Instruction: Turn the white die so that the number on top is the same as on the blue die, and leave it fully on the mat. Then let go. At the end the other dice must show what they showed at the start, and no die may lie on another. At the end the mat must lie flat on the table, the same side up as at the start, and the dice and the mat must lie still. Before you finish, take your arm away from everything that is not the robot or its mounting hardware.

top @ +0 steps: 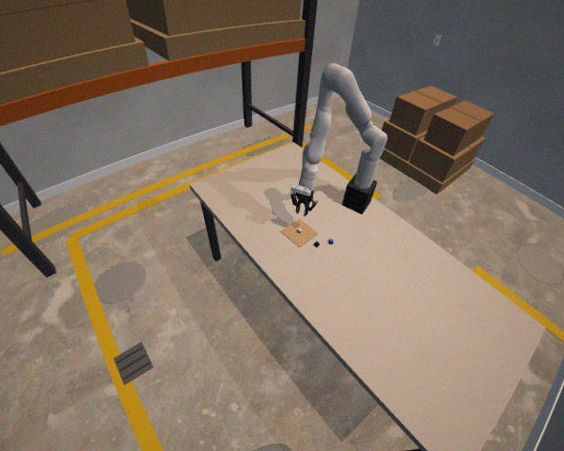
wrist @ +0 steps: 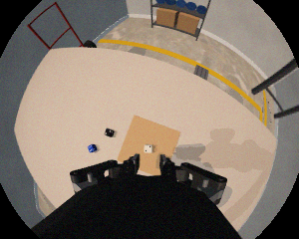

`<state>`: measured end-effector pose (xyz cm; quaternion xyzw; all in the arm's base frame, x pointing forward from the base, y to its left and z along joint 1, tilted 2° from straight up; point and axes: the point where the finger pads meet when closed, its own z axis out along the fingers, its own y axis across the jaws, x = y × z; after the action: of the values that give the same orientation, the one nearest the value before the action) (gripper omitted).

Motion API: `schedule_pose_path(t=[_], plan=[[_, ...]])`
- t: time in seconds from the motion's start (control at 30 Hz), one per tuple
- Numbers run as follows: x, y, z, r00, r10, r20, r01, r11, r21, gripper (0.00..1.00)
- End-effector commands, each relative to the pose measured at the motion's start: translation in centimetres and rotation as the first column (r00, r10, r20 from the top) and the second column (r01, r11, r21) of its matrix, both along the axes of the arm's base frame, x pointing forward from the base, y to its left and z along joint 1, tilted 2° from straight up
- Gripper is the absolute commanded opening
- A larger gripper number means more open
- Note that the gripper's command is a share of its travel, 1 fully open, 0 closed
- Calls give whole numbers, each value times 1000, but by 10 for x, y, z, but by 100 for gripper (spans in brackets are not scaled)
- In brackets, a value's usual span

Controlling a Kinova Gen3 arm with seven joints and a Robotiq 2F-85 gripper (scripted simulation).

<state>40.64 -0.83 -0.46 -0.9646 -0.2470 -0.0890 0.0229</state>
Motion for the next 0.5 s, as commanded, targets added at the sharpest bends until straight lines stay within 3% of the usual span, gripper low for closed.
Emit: schedule_pose_path(t=[0.0, 0.47], plan=[[8, 14, 3, 999, 34, -6, -34, 999, -9, 35], [12, 16, 5, 995, 33, -94, -37, 998, -51, 35]])
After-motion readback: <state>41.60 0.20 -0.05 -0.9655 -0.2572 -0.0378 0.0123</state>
